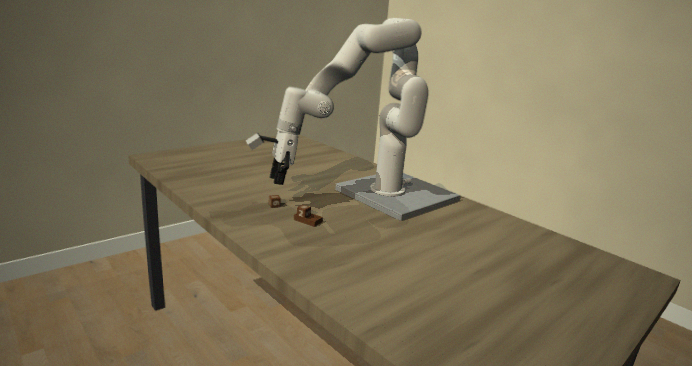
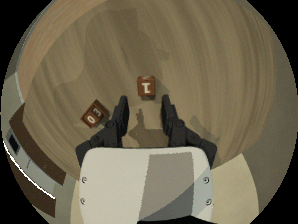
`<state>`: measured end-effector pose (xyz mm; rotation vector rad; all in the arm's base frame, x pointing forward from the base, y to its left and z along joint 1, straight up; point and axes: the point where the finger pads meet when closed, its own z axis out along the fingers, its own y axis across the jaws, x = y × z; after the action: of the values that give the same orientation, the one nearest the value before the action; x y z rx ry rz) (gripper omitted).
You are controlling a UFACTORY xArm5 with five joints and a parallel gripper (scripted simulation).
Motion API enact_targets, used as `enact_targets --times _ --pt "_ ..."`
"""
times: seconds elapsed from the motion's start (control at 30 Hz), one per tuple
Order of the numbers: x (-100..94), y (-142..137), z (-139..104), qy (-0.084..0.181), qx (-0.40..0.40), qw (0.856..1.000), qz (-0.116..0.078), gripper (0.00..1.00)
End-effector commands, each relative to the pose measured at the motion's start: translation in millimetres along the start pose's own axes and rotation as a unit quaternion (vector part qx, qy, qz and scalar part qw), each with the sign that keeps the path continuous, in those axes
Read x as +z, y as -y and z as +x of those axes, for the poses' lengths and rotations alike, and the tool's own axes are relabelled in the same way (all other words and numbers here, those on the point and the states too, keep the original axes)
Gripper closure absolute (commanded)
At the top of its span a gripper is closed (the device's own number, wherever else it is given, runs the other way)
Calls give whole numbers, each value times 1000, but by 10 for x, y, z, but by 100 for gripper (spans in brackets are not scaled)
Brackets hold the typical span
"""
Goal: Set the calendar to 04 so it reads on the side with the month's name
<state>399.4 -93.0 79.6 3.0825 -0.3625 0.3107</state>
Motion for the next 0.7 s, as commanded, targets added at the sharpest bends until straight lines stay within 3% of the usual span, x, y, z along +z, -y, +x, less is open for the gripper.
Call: enact_targets --times 0.0,0.07,0.13,0.23,0.43,0.6,0.67 --pt "-1 -1 14 -28 1 1000 0 51" --pt "5 -17 10 -48 1 999 0 51" --pt "5 -17 10 -48 1 999 0 51" --pt "2 -42 -4 -79 3 997 -1 51" --pt "3 -50 -10 -96 3 995 -2 51" --pt "7 -50 -27 -141 3 990 -2 51" --pt "5 -50 -30 -146 3 989 -2 51"
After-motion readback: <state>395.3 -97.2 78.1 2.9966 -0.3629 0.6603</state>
